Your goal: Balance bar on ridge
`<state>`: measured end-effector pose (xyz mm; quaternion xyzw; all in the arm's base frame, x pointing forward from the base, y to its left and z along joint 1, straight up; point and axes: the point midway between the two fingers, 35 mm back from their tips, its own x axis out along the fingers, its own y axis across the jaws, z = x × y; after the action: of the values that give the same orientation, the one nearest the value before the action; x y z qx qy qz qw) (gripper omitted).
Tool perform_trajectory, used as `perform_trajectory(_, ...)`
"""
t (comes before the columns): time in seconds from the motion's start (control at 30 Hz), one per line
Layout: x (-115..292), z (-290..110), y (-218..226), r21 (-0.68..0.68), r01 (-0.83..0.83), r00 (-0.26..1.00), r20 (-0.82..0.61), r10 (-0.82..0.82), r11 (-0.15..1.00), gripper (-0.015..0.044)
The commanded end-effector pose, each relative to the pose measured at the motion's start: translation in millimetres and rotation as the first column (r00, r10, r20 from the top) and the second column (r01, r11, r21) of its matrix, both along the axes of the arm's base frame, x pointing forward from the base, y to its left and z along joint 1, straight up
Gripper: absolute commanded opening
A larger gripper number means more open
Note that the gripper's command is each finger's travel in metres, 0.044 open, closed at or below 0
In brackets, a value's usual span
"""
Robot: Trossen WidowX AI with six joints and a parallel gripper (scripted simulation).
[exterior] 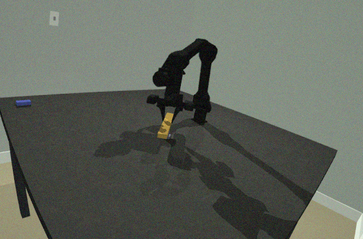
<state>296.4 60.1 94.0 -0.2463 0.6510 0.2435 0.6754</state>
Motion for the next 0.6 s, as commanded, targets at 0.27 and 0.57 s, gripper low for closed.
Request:
perform_trajectory(0.27,-0.5,-0.8,-0.3,-0.002,0.003,1.0,-0.003,-0.003,1.0,0.0)
perform_trajectory(0.57,-0.5,-0.7,-0.4,-0.002,0.003,1.0,-0.003,-0.003,1.0,0.0)
